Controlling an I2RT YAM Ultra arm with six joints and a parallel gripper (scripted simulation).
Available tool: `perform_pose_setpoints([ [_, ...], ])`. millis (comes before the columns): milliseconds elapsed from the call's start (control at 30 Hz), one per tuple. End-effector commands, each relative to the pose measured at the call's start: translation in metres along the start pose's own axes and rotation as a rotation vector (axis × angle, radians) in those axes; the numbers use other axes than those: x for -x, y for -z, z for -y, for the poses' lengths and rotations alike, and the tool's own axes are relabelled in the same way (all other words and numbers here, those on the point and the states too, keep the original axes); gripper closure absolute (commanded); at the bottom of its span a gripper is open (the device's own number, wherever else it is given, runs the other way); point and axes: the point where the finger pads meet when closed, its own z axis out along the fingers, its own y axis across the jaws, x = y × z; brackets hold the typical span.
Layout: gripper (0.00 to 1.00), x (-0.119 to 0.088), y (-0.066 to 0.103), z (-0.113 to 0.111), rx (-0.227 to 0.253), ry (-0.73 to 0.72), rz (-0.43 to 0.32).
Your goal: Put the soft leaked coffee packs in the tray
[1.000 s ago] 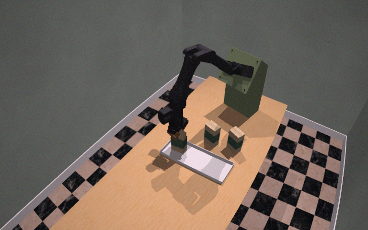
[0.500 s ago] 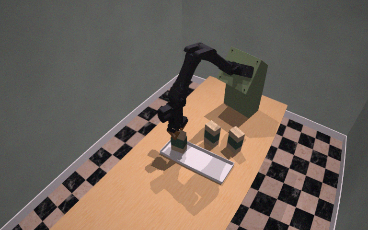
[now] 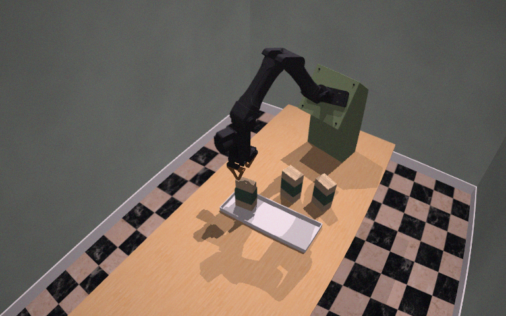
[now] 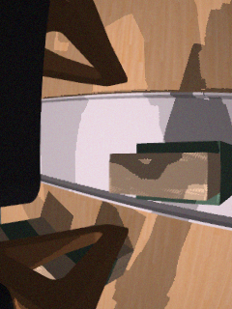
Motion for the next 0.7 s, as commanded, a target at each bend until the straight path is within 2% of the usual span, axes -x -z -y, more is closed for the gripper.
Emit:
perform_pose_setpoints([
  [0, 0.21, 0.001, 0.009, 0.01, -0.023, 0.001, 0.005],
  [67, 0.21, 0.005, 0.015, 0.0, 0.002, 0.003, 0.016],
  [100, 0.21, 0.005, 0.014, 0.001, -0.001, 0.002, 0.015],
  [167, 0.21, -0.008, 0.008, 0.01, -0.023, -0.006, -0.008],
  [200, 0.21, -0.009, 0.008, 0.006, -0.001, -0.012, 0.001],
  [267, 0.21, -0.02, 0.006, 0.013, -0.003, -0.038, -0.001],
  [367, 0.21, -0.047, 0.004, 0.031, -0.011, -0.103, -0.004],
  [467, 0.21, -0.081, 0.003, 0.058, -0.016, -0.189, -0.006],
  [533, 0.21, -0.081, 0.003, 0.058, -0.016, -0.189, -0.006],
  [667, 0.21, -0.121, 0.003, 0.101, -0.013, -0.304, -0.005],
])
